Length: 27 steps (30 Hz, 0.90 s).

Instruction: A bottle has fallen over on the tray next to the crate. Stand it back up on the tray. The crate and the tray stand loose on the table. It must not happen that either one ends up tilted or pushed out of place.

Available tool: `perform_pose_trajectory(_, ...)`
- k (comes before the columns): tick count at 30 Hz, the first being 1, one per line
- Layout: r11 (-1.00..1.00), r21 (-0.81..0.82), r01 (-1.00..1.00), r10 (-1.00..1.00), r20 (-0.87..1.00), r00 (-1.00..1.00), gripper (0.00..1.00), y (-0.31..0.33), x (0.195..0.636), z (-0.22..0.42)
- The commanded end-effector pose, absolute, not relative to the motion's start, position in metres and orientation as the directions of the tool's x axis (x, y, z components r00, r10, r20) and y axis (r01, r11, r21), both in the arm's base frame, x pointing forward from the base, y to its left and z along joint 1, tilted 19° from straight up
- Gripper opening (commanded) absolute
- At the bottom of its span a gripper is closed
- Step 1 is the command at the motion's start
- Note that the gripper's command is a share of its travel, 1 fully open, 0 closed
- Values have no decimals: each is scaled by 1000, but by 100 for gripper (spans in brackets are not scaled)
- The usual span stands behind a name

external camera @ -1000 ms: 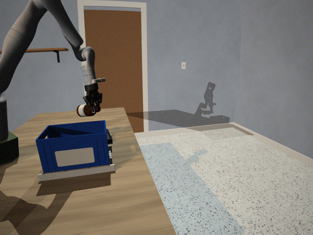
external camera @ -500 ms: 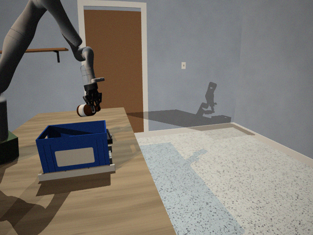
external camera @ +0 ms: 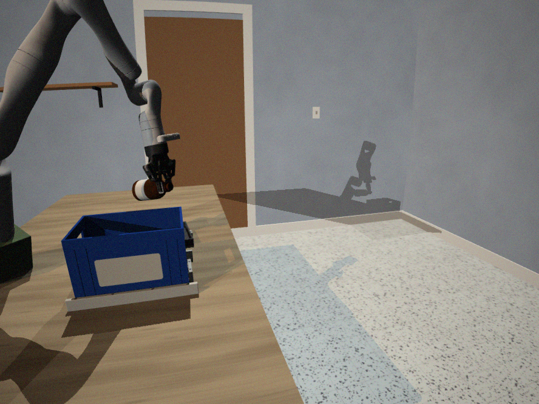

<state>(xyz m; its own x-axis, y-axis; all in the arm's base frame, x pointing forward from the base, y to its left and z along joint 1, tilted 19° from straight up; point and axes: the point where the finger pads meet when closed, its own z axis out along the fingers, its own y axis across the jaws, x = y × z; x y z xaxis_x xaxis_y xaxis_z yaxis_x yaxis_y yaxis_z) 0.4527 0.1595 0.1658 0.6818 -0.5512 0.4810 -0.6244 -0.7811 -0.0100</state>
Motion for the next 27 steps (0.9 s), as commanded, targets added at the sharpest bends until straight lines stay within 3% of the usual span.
perform_pose_trajectory(1, -783, -11, -622, -549, 484, 682, 0, 159, 453, 165)
perform_pose_trajectory(27, -782, -4, -624, -542, 498, 677, 0, 158, 452, 162)
